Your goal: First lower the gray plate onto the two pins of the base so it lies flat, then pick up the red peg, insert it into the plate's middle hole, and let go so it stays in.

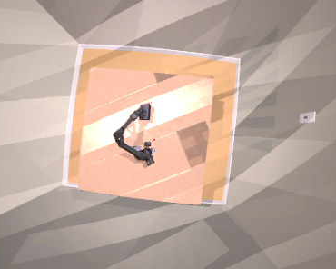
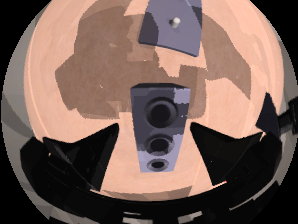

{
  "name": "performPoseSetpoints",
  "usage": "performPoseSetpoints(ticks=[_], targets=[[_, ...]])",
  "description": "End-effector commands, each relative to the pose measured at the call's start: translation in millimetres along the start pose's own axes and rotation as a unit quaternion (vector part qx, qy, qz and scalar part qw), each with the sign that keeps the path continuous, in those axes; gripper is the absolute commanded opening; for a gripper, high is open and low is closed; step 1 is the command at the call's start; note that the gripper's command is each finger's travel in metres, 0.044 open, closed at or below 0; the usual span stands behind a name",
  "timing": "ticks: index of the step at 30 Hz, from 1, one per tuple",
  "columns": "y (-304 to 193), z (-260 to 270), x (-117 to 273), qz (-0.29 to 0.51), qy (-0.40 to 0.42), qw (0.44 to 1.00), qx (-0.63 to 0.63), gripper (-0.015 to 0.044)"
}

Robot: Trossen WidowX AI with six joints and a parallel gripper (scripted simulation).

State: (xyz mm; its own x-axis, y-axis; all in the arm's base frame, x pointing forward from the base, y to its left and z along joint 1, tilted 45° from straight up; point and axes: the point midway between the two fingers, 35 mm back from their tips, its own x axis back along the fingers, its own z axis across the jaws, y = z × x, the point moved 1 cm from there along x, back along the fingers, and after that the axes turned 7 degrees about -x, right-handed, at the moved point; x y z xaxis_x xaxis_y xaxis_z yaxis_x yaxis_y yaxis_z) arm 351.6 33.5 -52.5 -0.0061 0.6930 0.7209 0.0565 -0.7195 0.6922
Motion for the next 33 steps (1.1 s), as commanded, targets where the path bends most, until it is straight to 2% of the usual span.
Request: performPoseSetpoints(ticks=[1,3,15,24,27,33], targets=[[1.0,-1.6,-8.6,-0.003,-0.001,1.000,0.004,0.0440],[1.0,-1.7,-9.6,-0.003,-0.001,1.000,0.004,0.0440],[1.0,-1.7,-9.6,-0.003,-0.001,1.000,0.004,0.0125],[1.0,-1.7,-9.6,-0.003,-0.001,1.000,0.004,0.0065],[0.6,-1.1,-7.7,-0.003,-0.001,1.000,0.004,0.0000],[-2.3,3.0,9.7,-0.001,-0.001,1.000,0.004,0.0000]])
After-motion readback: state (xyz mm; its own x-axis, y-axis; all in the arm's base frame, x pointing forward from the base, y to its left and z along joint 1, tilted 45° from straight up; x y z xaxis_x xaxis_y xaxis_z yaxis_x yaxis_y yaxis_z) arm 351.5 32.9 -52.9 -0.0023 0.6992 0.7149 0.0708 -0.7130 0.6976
